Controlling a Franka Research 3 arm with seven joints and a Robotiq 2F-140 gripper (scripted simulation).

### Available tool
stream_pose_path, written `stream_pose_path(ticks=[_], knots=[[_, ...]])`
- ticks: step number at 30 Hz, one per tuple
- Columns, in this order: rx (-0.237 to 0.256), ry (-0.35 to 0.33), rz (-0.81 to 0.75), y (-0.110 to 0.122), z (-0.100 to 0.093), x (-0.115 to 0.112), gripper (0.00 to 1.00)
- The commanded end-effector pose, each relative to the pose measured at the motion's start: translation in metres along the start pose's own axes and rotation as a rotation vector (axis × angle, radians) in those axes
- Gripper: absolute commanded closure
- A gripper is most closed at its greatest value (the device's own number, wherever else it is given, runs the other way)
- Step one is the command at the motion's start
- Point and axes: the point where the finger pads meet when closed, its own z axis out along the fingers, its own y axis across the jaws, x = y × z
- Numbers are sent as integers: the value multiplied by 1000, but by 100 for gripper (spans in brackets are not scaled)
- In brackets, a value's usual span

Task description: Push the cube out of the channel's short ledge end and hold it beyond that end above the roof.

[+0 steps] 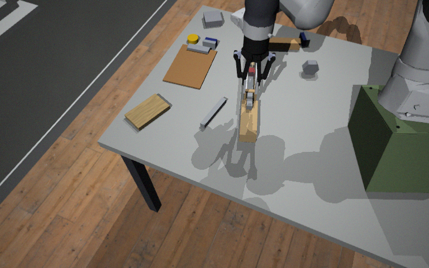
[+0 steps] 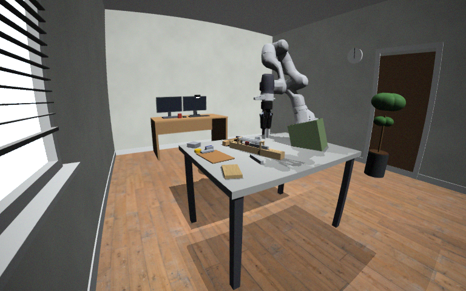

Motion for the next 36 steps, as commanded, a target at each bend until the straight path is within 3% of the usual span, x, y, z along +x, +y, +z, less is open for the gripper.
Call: stream_pose_path(ticks=[1,13,15,20,24,36], knots=[[-5,0,-10,2,1,1,77],[-5,2,7,-3,1,1,77],[-4,7,93,-27,1,0,77],[-1,3,400,-115,1,-17,77],[-5,1,473,-127,1,-22,77],[-5,1,475,-127,1,-22,77]])
